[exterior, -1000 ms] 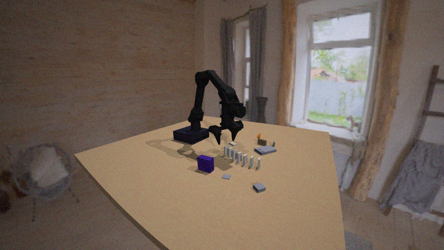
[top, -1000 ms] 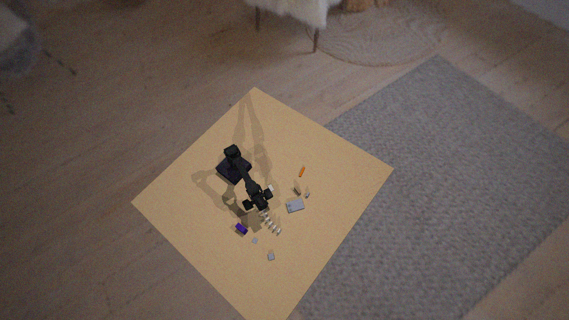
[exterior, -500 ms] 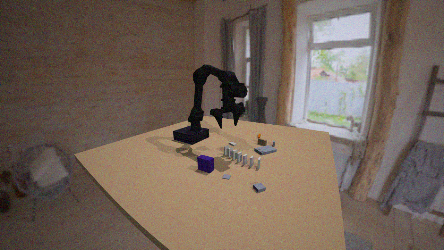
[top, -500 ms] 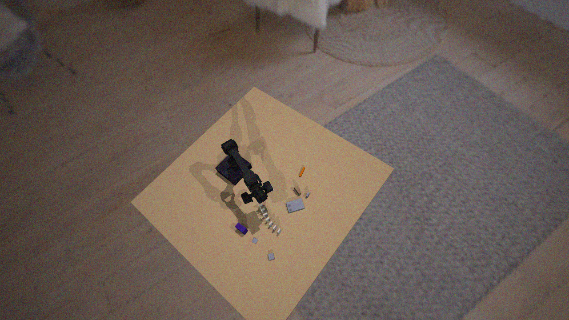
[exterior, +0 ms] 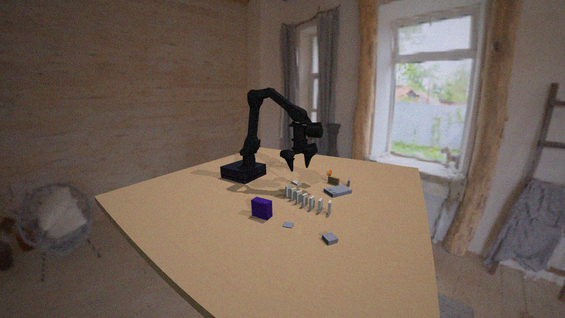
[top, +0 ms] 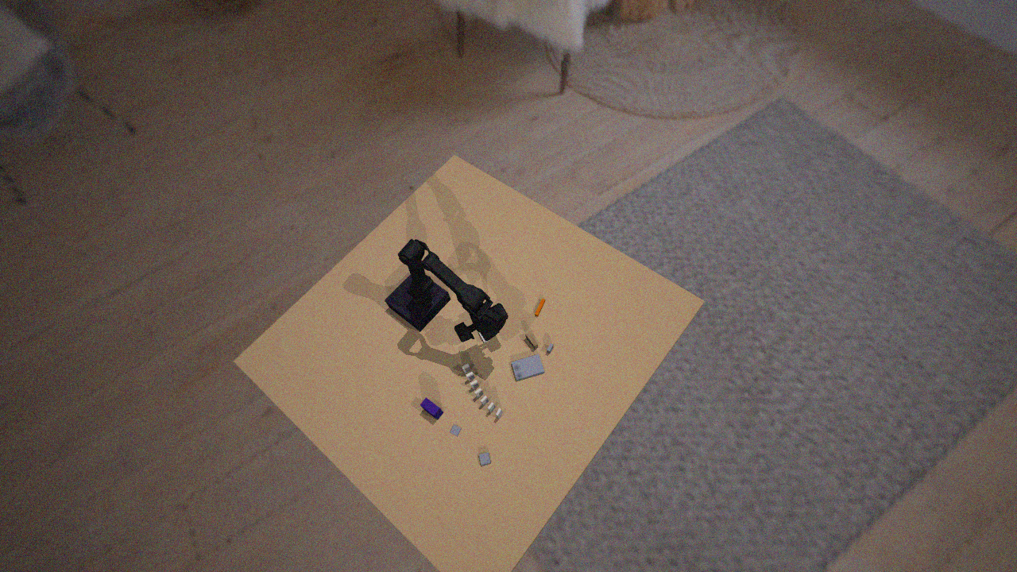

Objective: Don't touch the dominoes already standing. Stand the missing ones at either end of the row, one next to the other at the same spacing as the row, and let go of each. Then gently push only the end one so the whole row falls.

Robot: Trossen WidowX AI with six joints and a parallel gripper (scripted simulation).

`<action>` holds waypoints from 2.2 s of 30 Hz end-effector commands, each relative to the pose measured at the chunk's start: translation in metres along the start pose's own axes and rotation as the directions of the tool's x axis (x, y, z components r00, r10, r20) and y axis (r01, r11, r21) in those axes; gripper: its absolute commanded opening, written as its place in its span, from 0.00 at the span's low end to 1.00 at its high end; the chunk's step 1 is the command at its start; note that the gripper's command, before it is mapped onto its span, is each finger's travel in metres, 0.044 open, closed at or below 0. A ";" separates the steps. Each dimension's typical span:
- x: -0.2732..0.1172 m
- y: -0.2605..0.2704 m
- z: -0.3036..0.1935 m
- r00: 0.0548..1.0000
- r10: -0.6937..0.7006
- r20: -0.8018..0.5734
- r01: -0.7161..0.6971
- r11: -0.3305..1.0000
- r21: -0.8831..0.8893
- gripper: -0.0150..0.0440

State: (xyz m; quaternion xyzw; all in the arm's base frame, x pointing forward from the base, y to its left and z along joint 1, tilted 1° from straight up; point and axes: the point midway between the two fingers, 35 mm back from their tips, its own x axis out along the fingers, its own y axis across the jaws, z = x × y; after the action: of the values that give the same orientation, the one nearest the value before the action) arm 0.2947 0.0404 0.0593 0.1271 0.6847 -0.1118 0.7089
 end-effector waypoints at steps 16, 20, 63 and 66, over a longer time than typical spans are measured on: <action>0.071 -0.003 -0.002 1.000 -0.005 -0.007 0.005 1.000 0.008 1.00; 0.077 -0.003 -0.002 1.000 -0.005 -0.007 0.005 1.000 0.008 1.00; -0.042 0.000 -0.006 1.000 -0.005 -0.007 0.005 1.000 0.008 0.44; -0.042 0.007 -0.015 1.000 -0.004 -0.008 0.003 0.986 -0.166 0.44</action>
State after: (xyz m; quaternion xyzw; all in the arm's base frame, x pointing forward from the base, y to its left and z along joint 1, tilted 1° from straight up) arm 0.2872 0.0431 0.1004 0.1137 0.6877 -0.0993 0.7101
